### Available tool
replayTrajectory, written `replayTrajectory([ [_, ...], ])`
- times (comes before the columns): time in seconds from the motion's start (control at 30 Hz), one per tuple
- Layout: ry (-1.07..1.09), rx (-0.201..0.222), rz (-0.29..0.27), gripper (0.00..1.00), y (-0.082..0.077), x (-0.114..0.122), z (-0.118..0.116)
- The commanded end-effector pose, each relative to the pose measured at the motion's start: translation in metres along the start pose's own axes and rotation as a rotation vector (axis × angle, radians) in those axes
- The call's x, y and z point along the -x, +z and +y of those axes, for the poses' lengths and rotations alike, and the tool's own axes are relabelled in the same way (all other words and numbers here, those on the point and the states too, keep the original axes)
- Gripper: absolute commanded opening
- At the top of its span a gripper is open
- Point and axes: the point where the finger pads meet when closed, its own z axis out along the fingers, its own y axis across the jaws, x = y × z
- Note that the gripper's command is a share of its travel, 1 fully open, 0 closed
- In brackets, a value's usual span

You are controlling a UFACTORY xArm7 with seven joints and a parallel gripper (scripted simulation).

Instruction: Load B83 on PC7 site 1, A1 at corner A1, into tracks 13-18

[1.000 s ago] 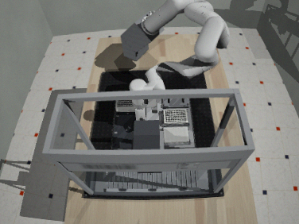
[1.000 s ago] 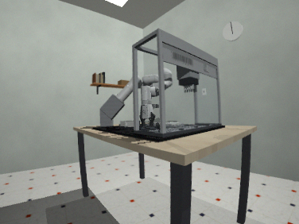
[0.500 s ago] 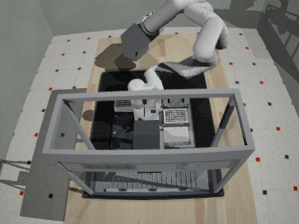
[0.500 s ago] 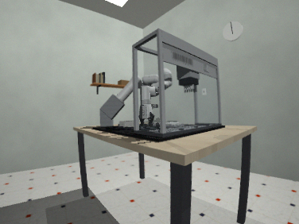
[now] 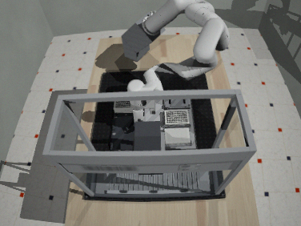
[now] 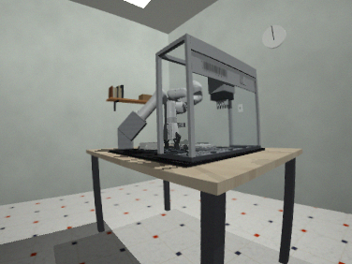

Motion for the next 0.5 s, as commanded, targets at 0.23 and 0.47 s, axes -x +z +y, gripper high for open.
replayTrajectory([
  [0.23,0.001,0.004,-0.004,1.0,-0.0026,0.007,0.0016],
  [0.47,0.001,0.004,-0.004,1.0,-0.0026,0.0105,0.0016],
])
